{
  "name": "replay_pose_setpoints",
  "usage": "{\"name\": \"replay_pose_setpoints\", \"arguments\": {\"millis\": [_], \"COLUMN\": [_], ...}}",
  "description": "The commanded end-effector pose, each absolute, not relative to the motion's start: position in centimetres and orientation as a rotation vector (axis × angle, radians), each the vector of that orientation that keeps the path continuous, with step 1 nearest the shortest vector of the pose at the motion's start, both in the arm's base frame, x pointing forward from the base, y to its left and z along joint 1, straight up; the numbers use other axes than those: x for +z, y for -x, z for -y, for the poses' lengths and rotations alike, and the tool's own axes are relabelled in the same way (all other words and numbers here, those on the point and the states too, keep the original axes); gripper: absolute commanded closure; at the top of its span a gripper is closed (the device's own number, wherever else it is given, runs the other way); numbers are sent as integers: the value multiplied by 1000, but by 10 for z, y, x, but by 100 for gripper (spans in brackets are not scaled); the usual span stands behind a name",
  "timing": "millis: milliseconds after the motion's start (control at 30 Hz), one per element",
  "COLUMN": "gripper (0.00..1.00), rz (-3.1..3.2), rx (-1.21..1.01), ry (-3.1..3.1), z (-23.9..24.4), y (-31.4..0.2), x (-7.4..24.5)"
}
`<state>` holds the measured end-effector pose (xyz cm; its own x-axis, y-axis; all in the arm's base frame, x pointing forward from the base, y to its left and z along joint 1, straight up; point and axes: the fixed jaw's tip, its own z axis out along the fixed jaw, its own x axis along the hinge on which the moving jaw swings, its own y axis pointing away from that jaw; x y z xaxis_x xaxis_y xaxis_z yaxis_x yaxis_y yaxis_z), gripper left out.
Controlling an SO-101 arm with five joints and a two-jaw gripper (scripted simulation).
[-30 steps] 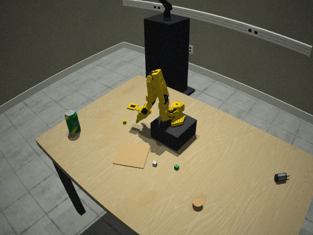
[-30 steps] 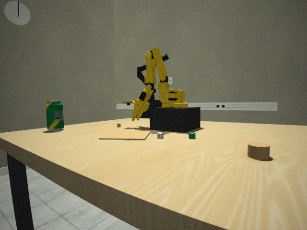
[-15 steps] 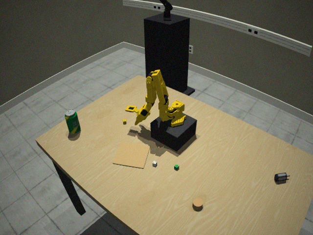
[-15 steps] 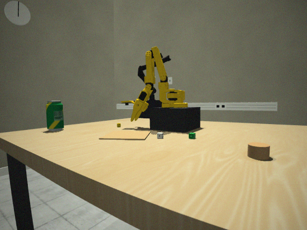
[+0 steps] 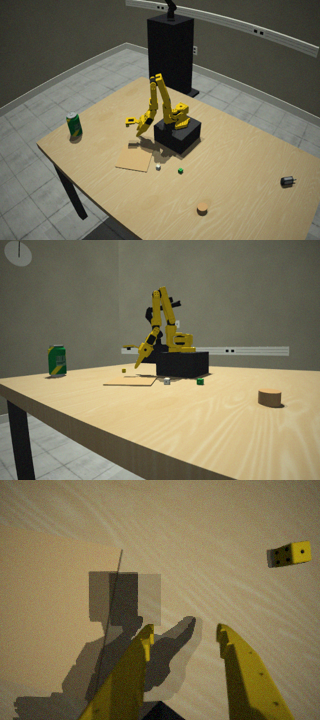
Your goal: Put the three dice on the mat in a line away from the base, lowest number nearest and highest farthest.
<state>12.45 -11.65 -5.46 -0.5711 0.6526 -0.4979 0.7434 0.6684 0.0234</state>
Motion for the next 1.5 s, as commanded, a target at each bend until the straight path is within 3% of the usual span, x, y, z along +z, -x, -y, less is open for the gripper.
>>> {"name": "replay_pose_setpoints", "arguments": {"millis": [0, 400, 867, 1467], "gripper": [75, 75, 75, 75], "rz": [-2460, -2595, -2612, -2594], "rx": [-220, -57, 74, 133], "ry": [-946, -341, 148, 371], "z": [101, 28, -35, -63], "y": [-137, -168, -167, -159], "x": [-54, -53, -53, -53]}}
